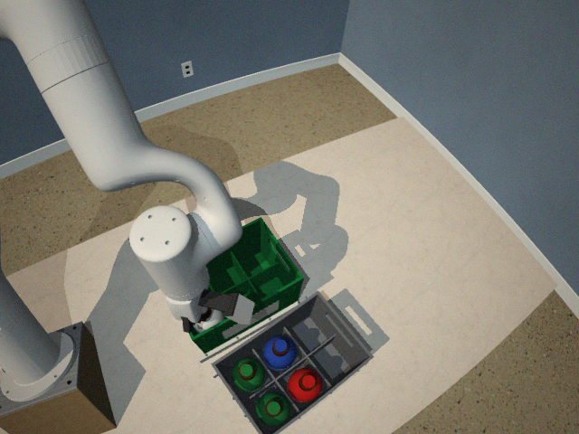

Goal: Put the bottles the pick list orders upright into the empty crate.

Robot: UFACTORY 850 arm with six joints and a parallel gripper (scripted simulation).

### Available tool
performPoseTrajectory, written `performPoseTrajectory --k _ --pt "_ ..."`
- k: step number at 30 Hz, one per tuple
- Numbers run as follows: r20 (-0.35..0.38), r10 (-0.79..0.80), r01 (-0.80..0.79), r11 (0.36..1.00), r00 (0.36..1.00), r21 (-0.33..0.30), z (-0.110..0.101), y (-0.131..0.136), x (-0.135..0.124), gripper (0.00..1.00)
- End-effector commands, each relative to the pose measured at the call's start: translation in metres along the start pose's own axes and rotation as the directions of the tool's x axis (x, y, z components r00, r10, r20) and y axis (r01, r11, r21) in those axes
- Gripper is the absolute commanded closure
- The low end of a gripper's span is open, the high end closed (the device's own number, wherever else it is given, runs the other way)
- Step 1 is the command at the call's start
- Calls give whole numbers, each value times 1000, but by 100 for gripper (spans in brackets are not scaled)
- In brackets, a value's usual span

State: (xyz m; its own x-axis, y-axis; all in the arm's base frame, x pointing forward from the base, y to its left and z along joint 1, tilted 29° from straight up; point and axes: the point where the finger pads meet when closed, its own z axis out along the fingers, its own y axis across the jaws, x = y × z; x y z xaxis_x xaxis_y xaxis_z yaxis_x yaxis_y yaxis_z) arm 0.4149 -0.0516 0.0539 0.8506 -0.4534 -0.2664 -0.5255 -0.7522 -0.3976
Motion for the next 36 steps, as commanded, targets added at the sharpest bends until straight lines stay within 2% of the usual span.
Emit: performPoseTrajectory --k 1,36 --pt "-2 0 0 1000 1000 0 -1 0 1 100" --pt "-2 0 0 1000 1000 0 9 0 1 100"
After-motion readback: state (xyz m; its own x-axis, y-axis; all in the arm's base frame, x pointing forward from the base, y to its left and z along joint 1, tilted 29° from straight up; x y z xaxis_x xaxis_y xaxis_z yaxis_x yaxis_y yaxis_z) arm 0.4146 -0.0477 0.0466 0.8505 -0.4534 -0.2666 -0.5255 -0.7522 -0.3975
